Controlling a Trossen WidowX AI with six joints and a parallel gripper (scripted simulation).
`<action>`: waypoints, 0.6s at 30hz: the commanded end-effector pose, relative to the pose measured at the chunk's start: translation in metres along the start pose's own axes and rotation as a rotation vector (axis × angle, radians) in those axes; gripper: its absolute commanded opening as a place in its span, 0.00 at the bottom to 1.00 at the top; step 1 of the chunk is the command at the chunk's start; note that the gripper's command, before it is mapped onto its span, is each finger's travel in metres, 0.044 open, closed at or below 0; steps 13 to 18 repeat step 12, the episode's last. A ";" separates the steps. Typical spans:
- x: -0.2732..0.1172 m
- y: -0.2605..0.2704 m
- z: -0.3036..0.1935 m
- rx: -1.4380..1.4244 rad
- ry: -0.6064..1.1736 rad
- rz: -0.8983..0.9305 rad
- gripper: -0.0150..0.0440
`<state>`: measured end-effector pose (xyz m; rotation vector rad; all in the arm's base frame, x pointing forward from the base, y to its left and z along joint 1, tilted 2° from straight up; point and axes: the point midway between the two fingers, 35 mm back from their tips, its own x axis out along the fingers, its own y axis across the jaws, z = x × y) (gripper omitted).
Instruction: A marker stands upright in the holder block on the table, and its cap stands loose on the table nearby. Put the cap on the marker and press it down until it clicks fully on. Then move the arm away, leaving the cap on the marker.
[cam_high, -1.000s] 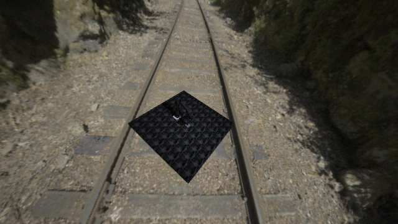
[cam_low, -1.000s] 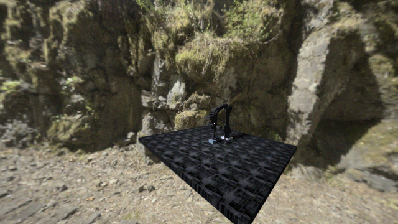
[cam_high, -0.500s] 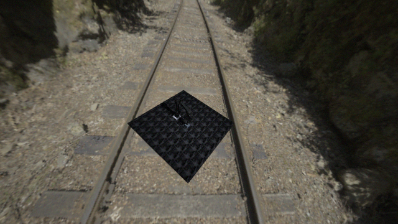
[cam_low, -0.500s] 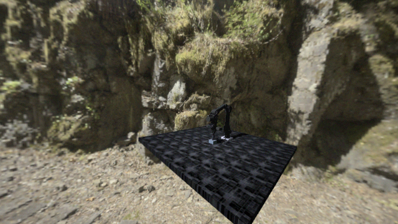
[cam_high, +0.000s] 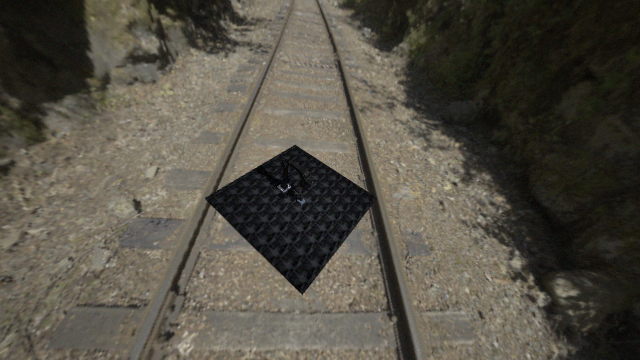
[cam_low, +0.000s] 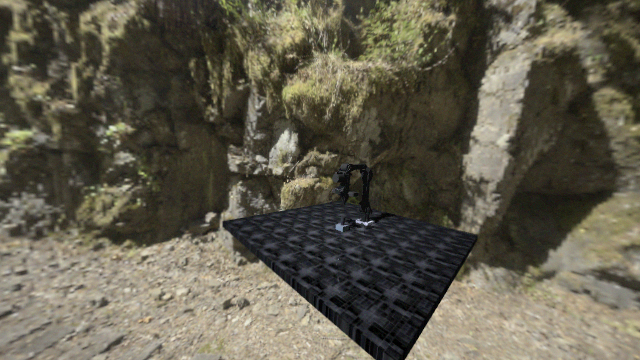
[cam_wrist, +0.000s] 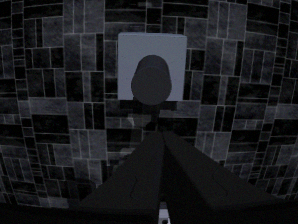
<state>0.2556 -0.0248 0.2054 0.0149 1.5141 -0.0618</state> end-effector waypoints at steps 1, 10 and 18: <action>-0.006 0.000 -0.002 0.007 0.006 0.000 0.30; -0.006 0.000 -0.002 0.007 0.006 0.000 0.70; -0.006 0.000 -0.002 0.007 0.006 0.000 0.79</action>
